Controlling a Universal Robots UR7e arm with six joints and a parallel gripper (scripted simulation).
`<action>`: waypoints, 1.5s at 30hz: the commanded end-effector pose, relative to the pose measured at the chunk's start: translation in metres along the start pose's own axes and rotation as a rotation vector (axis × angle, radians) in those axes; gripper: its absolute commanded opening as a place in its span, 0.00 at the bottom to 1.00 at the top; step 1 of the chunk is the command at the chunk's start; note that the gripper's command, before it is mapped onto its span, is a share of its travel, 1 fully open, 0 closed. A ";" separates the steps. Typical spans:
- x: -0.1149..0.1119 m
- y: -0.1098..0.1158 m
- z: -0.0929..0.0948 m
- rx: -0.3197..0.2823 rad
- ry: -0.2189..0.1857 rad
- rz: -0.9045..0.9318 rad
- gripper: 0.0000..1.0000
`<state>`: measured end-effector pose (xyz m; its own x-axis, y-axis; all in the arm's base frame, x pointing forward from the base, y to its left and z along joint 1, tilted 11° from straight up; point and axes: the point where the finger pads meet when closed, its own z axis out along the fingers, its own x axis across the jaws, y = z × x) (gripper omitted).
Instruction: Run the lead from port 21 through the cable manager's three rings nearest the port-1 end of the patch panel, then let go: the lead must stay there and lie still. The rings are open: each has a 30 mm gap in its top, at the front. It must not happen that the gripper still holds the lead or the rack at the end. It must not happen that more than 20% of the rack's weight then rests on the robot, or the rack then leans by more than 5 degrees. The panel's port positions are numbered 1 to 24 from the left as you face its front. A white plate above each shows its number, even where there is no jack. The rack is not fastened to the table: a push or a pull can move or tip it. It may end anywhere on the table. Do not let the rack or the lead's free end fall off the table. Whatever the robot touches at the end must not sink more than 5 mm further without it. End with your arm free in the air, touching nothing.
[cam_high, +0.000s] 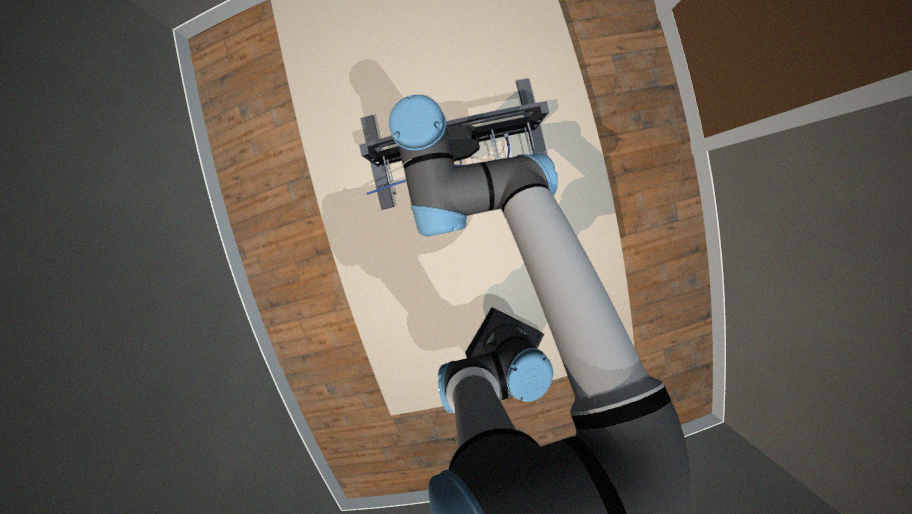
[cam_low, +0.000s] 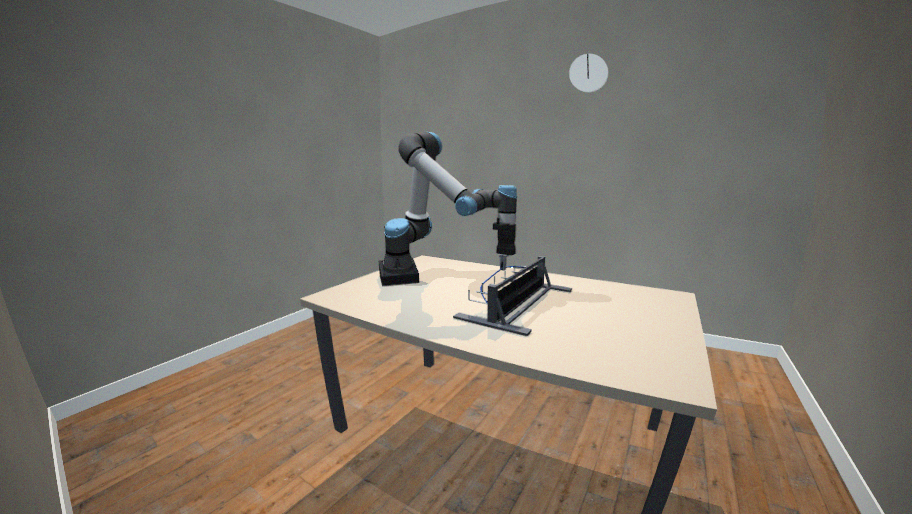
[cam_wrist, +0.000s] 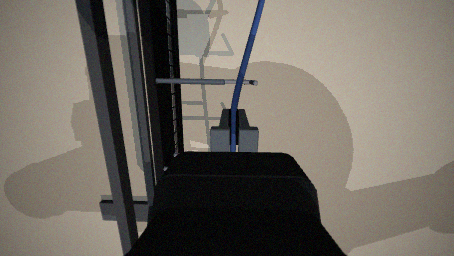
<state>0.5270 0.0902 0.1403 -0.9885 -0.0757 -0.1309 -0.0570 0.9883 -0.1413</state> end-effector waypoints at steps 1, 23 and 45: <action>-0.002 0.008 -0.003 -0.015 -0.012 0.007 0.00; 0.004 0.016 -0.003 -0.015 -0.011 0.020 0.00; 0.004 0.016 -0.003 -0.015 -0.011 0.020 0.00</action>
<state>0.5198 0.0994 0.1386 -0.9894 -0.0517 -0.1358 -0.0328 0.9899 -0.1379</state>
